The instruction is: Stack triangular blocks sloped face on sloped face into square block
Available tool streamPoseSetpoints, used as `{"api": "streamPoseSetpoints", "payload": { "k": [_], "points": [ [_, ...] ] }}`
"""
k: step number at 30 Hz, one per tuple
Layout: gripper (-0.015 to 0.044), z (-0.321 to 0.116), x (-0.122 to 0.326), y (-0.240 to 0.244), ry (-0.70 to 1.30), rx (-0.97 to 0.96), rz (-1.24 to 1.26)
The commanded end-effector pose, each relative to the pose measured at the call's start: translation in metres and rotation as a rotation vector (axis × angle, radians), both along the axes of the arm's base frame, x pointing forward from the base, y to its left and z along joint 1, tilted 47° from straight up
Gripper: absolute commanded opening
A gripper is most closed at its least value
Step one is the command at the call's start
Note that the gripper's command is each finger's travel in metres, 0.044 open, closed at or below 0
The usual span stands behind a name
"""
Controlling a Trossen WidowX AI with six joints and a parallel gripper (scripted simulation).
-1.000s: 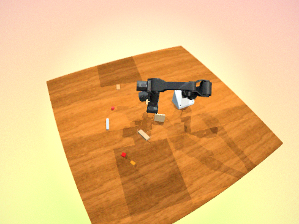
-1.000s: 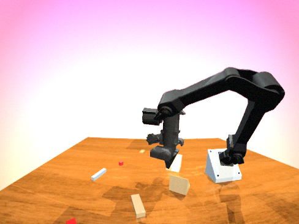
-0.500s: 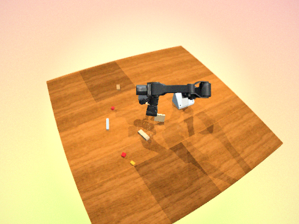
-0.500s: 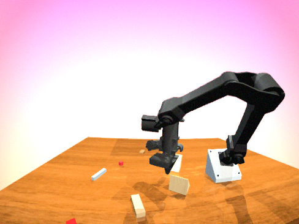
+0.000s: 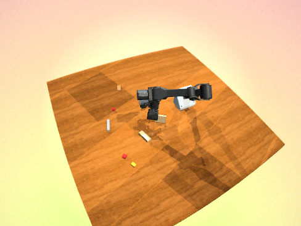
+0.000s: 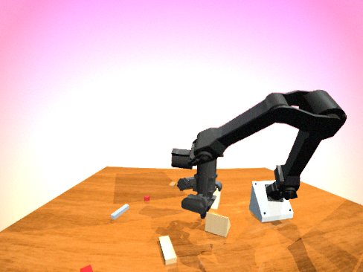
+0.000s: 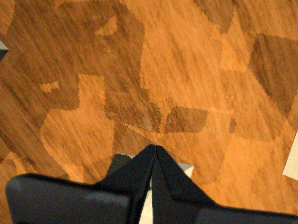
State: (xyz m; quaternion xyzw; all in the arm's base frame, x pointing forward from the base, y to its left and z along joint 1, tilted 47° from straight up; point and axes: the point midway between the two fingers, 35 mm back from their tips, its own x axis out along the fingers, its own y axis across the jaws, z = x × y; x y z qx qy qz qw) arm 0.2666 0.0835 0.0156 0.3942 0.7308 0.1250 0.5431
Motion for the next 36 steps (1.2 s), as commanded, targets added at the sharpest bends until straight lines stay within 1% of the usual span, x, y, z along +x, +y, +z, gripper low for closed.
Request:
{"api": "streamPoseSetpoints", "payload": {
  "k": [1,32,36],
  "points": [
    [0.0,-0.004,-0.003,0.005,0.006,0.005,-0.002],
    [0.0,0.01,-0.031,0.011,0.008,0.006,-0.002],
    [0.0,0.031,-0.021,-0.013,0.001,-0.002,-0.005]
  ]
}}
